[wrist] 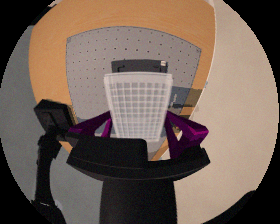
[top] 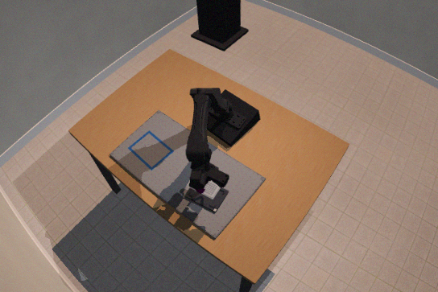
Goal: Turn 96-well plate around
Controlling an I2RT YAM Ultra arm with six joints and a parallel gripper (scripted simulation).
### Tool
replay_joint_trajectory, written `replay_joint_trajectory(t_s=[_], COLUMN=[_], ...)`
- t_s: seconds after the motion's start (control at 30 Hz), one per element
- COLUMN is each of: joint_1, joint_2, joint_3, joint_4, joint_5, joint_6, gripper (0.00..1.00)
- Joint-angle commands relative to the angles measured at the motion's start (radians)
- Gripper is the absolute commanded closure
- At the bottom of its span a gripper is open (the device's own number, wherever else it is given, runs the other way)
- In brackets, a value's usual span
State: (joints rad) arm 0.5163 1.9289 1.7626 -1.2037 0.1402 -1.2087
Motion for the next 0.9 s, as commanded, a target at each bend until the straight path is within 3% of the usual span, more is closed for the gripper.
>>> replay_joint_trajectory(t_s=[0.0,0.87], joint_1=[0.016,0.020], joint_2=[-0.031,-0.033], joint_3=[0.002,-0.011], joint_4=[0.004,0.007], joint_5=[0.001,0.003], joint_6=[0.001,0.008], gripper=[1.00,1.00])
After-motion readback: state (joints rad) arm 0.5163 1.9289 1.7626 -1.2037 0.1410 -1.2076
